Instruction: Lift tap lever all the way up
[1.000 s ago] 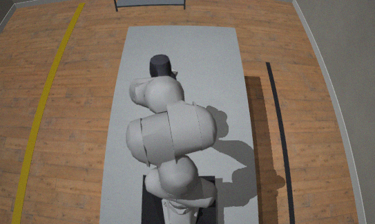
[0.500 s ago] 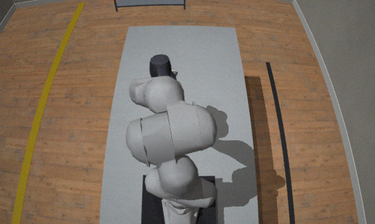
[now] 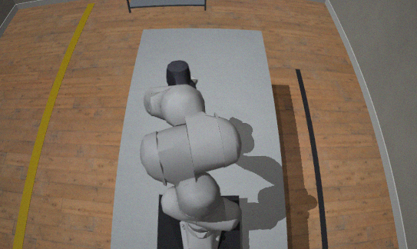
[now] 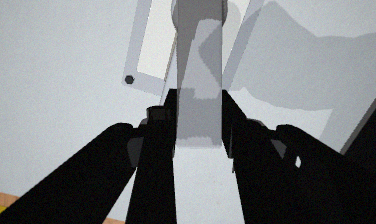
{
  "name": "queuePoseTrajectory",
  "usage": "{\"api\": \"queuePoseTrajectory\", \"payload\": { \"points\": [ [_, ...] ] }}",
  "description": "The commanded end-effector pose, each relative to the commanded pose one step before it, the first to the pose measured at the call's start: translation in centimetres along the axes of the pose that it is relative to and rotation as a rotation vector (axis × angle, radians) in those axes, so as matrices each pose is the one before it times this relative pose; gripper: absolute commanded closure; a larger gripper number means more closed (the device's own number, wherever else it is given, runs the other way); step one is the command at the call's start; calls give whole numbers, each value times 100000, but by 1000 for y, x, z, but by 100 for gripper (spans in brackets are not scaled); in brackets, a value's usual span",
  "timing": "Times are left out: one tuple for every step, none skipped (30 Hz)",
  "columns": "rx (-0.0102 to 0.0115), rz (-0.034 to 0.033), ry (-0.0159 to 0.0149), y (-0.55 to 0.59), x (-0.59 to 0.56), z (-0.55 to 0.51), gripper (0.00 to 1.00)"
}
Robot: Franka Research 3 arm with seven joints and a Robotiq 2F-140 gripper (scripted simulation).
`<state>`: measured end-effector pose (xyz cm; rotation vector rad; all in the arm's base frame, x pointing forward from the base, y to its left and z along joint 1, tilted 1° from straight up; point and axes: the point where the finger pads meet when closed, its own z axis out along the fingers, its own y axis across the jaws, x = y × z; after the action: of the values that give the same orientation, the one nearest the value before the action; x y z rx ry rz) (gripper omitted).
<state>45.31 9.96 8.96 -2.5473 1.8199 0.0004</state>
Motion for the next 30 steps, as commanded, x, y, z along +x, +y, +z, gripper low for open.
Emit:
{"api": "queuePoseTrajectory", "payload": {
  "points": [
    [189, 327, 272, -47, 396, -351, 90],
    [0, 0, 0, 0, 0, 0, 90],
    [0, 0, 0, 0, 0, 0, 90],
    [0, 0, 0, 0, 0, 0, 90],
    [0, 0, 0, 0, 0, 0, 90],
    [0, 0, 0, 0, 0, 0, 90],
    [0, 0, 0, 0, 0, 0, 90],
    [0, 0, 0, 0, 0, 0, 90],
    [0, 0, 0, 0, 0, 0, 90],
    [0, 0, 0, 0, 0, 0, 90],
    [0, 0, 0, 0, 0, 0, 90],
    [0, 0, 0, 0, 0, 0, 90],
    [0, 0, 0, 0, 0, 0, 90],
    [0, 0, 0, 0, 0, 0, 90],
    [0, 0, 0, 0, 0, 0, 90],
    [0, 0, 0, 0, 0, 0, 90],
    [0, 0, 0, 0, 0, 0, 90],
    [0, 0, 0, 0, 0, 0, 90],
    [0, 0, 0, 0, 0, 0, 90],
    [0, 0, 0, 0, 0, 0, 90],
    [0, 0, 0, 0, 0, 0, 52],
    [0, 0, 0, 0, 0, 0, 52],
    [0, 0, 0, 0, 0, 0, 52],
    [0, 0, 0, 0, 0, 0, 52],
    [0, 0, 0, 0, 0, 0, 52],
    [0, 0, 0, 0, 0, 0, 52],
    [0, 0, 0, 0, 0, 0, 52],
    [0, 0, 0, 0, 0, 0, 52],
    [0, 0, 0, 0, 0, 0, 52],
    [0, 0, 0, 0, 0, 0, 52]
  ]
}}
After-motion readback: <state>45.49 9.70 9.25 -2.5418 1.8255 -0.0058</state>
